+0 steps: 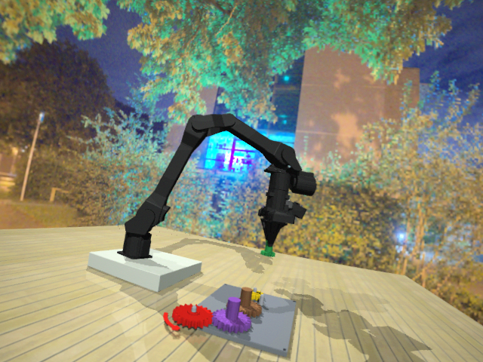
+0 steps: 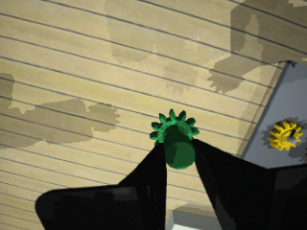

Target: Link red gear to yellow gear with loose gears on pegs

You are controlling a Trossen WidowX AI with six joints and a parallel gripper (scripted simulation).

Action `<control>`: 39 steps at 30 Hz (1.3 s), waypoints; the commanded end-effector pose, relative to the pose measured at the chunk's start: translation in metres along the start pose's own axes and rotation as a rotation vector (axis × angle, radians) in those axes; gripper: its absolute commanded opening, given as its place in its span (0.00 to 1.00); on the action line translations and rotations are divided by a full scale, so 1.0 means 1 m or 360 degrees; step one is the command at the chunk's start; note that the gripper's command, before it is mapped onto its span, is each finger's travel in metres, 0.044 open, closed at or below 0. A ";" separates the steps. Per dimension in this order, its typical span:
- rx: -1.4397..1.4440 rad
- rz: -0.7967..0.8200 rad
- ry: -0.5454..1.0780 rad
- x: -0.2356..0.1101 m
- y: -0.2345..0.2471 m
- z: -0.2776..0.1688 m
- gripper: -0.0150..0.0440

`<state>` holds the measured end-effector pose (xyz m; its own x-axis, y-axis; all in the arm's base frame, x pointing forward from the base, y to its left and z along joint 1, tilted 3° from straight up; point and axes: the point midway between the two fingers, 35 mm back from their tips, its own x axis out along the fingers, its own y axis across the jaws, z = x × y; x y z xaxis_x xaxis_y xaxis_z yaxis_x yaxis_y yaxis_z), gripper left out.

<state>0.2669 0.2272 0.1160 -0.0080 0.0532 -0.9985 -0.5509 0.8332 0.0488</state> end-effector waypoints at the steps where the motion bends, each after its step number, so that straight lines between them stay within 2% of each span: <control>1: -0.0006 0.0000 -0.0010 -0.010 0.000 0.001 0.25; 29: -0.0006 0.0000 -0.0009 -0.070 -0.004 -0.007 0.25; 39: -0.0006 -0.0003 -0.0009 -0.064 -0.021 -0.005 0.25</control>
<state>0.2706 0.2092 0.1831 0.0014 0.0574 -0.9984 -0.5543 0.8310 0.0470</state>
